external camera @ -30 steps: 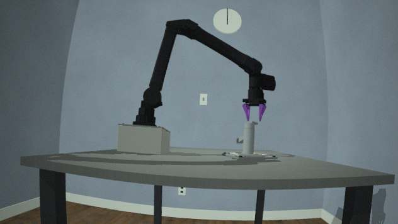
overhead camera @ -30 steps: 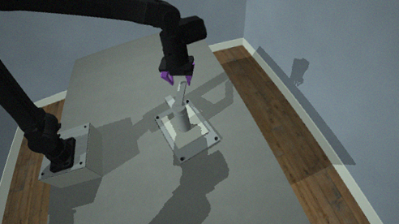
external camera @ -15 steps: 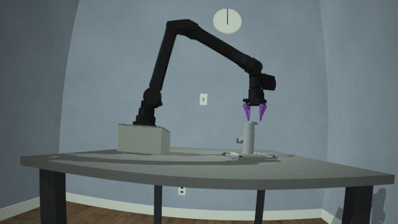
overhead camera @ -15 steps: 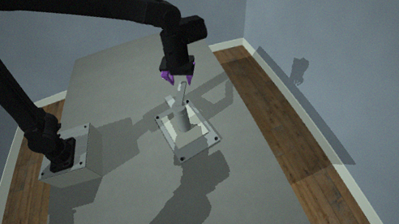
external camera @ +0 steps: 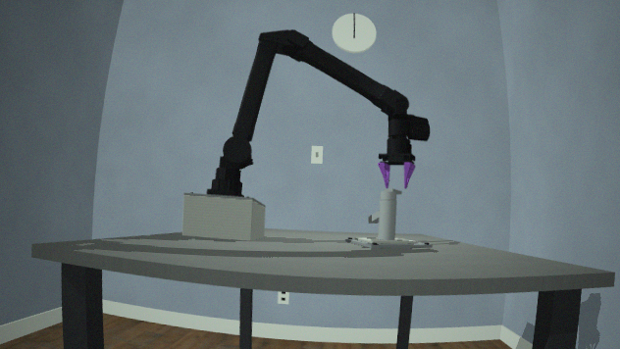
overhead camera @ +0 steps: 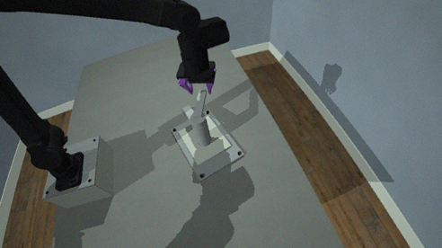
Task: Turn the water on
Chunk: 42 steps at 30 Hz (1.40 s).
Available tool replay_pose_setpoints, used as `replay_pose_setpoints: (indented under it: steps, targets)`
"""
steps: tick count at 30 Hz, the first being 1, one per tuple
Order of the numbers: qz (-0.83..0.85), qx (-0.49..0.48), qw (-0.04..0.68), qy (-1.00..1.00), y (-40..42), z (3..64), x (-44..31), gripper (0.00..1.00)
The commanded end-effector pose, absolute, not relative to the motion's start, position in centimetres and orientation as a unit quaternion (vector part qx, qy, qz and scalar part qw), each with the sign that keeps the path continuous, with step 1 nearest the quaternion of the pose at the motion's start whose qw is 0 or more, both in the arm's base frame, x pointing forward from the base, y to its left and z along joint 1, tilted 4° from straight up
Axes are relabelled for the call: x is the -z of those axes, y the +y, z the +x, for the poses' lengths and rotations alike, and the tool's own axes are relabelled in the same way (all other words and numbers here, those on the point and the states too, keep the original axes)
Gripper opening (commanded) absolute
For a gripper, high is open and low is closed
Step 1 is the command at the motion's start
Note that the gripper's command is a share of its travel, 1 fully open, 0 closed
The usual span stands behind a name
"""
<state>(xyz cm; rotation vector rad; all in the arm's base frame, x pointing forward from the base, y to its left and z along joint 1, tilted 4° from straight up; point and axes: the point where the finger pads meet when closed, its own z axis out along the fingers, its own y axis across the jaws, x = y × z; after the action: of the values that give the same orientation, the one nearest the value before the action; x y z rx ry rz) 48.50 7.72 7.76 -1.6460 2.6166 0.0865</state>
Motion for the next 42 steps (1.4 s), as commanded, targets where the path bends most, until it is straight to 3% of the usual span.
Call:
replay_pose_setpoints:
  steps: [1,42]
  targets:
    - [-0.533,-0.028,0.027,0.845,8.3,49.2,-7.9,0.59]
    - [-0.534,-0.029,0.024,0.845,8.5,48.7,-6.0,0.59]
